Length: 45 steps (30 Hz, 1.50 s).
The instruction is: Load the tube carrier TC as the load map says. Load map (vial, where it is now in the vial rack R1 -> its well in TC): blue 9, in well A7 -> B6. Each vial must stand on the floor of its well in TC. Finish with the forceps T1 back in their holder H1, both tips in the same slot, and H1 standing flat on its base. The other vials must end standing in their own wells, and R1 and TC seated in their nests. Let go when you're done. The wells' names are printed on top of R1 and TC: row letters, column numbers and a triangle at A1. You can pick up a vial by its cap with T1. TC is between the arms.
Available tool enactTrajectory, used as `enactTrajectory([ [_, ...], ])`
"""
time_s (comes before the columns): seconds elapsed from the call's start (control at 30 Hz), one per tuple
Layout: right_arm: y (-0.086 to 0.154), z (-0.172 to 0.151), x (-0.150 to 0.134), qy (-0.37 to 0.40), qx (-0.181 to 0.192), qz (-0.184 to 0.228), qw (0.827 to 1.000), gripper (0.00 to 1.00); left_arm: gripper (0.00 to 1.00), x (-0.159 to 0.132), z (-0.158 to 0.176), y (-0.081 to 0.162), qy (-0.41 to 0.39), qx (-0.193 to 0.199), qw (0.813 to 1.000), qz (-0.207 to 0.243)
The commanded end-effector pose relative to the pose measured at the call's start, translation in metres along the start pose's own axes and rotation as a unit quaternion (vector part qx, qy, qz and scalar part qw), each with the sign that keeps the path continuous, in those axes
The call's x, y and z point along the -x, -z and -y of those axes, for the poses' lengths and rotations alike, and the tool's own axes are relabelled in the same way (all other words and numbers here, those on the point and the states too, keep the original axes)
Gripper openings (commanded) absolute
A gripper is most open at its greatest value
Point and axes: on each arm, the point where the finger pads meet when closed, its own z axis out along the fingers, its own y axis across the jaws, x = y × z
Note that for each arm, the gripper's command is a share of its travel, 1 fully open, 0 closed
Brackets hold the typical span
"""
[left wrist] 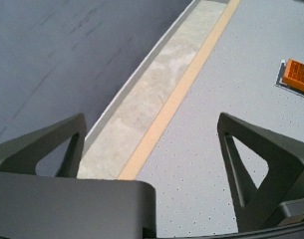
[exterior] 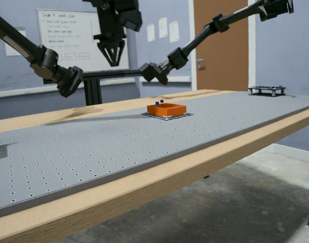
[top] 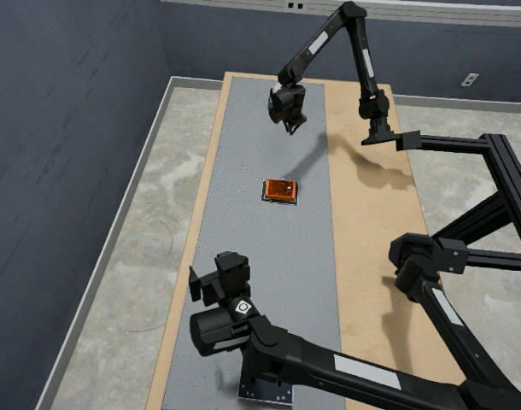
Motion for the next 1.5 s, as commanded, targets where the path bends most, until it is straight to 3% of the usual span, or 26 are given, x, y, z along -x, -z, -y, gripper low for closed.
enactTrajectory([
  [0.0,0.011,0.008,-0.013,-0.047,-0.006,-0.003,0.999,0.23,1.00,0.005,-0.010,0.008,-0.001,0.012,1.000,0.005],
  [0.17,0.015,0.011,-0.014,-0.066,-0.009,-0.006,0.998,0.23,1.00,0.005,-0.010,0.008,-0.001,0.012,1.000,0.005],
  [0.7,0.037,0.044,-0.063,-0.191,-0.020,-0.010,0.981,0.23,1.00,0.005,-0.010,0.008,-0.001,0.012,1.000,0.005],
  [0.73,0.040,0.044,-0.058,-0.199,-0.021,-0.011,0.980,0.23,1.00,0.005,-0.010,0.008,-0.001,0.012,1.000,0.005],
  [1.2,0.056,0.072,-0.112,-0.306,-0.033,-0.012,0.952,0.23,1.00,0.005,-0.010,0.008,-0.001,0.012,1.000,0.005],
  [1.47,0.060,0.079,-0.112,-0.310,-0.028,-0.010,0.950,0.23,1.00,0.005,-0.010,0.008,-0.001,0.012,1.000,0.005],
])
